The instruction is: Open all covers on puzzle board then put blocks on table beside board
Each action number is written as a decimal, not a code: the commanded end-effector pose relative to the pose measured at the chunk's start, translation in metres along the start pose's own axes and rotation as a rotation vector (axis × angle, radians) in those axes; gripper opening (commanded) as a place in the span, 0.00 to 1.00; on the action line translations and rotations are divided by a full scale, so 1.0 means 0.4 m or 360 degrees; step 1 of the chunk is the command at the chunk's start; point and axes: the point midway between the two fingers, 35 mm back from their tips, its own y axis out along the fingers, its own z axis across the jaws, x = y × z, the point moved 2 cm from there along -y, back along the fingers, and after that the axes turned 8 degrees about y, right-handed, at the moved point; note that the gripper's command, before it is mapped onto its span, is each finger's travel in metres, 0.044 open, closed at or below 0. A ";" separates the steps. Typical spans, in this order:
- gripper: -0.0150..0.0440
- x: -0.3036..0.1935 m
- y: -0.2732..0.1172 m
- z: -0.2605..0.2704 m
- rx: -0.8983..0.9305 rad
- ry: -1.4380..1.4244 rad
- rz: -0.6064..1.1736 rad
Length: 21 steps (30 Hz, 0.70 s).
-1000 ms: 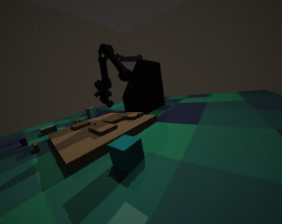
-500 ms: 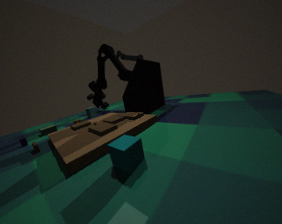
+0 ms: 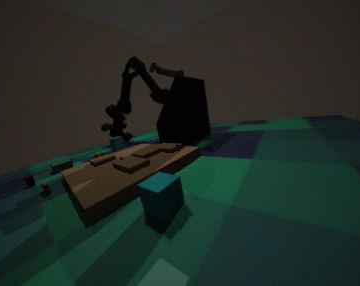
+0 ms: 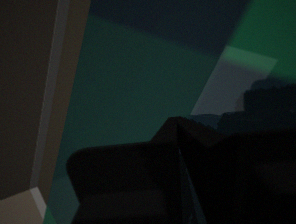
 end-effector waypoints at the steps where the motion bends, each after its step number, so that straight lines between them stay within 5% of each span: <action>1: 0.25 -0.049 -0.008 0.001 -0.0007 -0.0059 0.0096; 21: 0.25 -0.267 -0.093 -0.009 -0.0032 -0.0372 0.0482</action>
